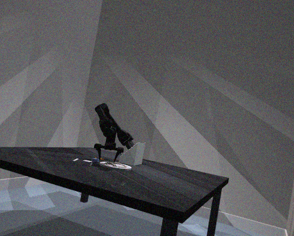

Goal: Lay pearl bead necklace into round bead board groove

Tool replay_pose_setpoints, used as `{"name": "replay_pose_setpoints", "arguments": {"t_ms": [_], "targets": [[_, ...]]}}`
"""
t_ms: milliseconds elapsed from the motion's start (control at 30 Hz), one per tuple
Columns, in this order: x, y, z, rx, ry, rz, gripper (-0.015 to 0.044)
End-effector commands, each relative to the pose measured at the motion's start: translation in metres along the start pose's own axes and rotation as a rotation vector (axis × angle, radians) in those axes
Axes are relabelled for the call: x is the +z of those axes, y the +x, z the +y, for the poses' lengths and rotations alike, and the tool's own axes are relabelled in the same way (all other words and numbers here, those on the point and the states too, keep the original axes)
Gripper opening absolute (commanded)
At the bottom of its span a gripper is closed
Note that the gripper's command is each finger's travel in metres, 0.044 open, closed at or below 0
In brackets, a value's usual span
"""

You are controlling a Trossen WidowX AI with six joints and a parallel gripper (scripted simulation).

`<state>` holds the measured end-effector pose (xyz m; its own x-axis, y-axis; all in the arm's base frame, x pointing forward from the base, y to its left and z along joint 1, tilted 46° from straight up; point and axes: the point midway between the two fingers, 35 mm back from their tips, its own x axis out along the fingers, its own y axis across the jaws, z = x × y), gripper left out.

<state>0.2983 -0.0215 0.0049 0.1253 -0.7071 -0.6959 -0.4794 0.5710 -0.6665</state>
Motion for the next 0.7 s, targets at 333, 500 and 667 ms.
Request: {"name": "replay_pose_setpoints", "arguments": {"t_ms": [333, 500, 667], "targets": [[-0.001, -0.003, 0.005, -0.001, 0.125, -0.001, 0.0361], [-0.006, -0.011, 0.026, 0.006, 0.532, -0.003, 0.023], [-0.013, -0.018, 0.045, 0.009, 0.94, -0.001, 0.012]]}}
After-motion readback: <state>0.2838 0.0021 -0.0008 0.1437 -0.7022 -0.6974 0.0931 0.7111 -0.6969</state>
